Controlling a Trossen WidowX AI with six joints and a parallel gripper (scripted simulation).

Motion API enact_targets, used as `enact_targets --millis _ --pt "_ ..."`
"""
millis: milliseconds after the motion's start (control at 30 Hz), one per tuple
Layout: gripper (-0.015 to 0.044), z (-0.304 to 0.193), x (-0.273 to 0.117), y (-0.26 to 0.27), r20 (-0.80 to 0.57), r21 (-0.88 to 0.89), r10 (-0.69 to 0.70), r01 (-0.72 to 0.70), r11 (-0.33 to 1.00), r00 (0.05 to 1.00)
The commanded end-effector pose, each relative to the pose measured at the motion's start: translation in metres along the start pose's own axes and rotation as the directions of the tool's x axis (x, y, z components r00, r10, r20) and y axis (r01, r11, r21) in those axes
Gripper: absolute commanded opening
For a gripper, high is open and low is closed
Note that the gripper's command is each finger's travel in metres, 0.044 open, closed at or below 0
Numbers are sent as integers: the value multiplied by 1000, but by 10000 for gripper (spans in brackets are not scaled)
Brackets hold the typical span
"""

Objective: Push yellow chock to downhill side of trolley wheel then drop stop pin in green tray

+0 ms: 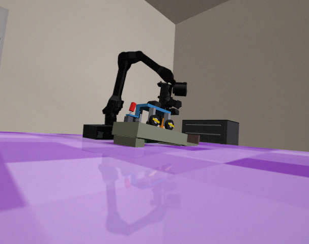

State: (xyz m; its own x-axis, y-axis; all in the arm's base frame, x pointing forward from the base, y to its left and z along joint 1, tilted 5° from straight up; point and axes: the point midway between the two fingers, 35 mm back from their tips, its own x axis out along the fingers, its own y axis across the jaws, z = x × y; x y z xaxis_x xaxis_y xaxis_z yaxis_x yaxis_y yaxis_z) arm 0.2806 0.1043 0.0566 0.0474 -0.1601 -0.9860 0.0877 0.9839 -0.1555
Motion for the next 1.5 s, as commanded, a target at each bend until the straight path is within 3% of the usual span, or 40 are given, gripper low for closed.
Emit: enact_targets --millis 0,500,767,1467 --pt "0 0 -1 -5 5 -5 -3 3 1000 1000" --pt "0 0 0 -6 2 0 1 -1 1000 1000" --pt "190 0 0 -6 2 0 1 -1 1000 1000" --pt "190 0 -58 -5 5 -5 -2 2 1000 1000"
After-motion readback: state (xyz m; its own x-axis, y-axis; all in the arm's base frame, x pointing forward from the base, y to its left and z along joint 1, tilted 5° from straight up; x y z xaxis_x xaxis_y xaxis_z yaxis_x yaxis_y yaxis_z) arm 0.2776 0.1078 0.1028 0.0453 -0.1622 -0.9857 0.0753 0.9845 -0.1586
